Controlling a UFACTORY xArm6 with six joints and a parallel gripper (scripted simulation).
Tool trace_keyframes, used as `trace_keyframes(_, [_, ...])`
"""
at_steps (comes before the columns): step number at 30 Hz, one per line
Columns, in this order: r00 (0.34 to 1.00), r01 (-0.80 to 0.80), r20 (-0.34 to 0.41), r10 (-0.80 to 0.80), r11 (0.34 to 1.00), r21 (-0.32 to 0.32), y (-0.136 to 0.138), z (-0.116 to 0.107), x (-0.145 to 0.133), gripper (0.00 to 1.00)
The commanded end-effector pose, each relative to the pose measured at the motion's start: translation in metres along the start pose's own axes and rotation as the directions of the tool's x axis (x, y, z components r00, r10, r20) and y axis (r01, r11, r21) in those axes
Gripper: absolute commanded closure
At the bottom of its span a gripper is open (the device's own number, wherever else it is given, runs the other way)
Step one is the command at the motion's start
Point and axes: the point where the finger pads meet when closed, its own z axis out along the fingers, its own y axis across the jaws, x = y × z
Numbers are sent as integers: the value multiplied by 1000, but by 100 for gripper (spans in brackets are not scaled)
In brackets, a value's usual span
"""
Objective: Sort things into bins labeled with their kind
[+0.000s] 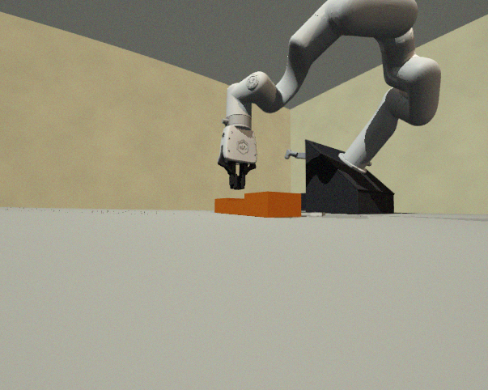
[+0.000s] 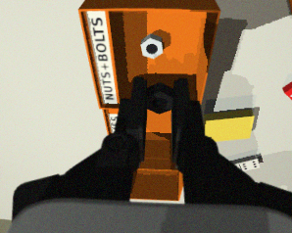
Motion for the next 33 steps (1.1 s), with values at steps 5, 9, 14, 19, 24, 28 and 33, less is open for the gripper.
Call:
trace_keyframes(5, [1000,1,-1,-1,1000,3,-1,8,0,100])
trace_keyframes(9, [1000,1,-1,-1,1000,3,-1,14,0,100])
trace_keyframes(14, [1000,1,-1,-1,1000,3,-1,22,0,100])
trace_keyframes(19, [1000,1,-1,-1,1000,3,-1,32,0,100])
trace_keyframes(24, [1000,1,-1,-1,1000,3,-1,41,0,100])
trace_keyframes(28, [1000,1,-1,-1,1000,3,-2,41,0,100])
trace_keyframes(33, [1000,1,-1,-1,1000,3,-2,41,0,100])
